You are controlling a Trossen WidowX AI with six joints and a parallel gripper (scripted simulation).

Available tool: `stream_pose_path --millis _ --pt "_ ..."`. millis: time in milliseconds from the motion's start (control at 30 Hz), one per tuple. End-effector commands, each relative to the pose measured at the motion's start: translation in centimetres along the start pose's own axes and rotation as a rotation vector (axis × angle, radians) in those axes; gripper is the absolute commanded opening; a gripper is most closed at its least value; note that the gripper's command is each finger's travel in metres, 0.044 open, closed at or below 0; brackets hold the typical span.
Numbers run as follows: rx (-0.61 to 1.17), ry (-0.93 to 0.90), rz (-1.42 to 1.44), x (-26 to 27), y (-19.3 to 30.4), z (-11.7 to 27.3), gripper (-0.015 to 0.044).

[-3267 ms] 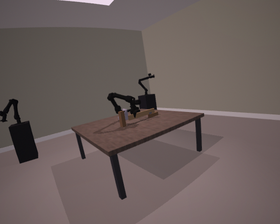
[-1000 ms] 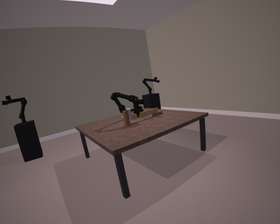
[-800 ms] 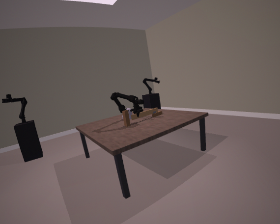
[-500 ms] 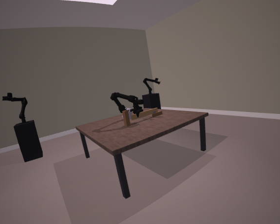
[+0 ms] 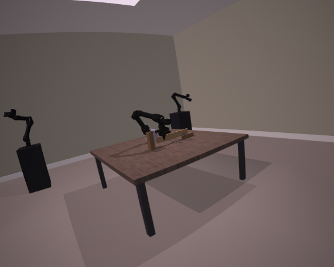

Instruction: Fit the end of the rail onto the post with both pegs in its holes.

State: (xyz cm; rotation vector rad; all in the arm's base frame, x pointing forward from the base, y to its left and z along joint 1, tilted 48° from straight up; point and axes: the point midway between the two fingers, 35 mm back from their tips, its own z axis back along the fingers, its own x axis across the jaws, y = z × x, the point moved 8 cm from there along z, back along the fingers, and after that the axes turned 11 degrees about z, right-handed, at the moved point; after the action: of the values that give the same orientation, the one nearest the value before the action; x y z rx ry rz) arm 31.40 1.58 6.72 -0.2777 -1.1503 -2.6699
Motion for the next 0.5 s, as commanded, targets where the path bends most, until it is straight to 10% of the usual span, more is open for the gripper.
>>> stream_pose_path --millis 0,467 --pt "0.001 0.008 -0.002 0.12 0.39 0.32 0.0" --pt "0.001 0.008 -0.002 0.22 0.8 0.43 0.0"
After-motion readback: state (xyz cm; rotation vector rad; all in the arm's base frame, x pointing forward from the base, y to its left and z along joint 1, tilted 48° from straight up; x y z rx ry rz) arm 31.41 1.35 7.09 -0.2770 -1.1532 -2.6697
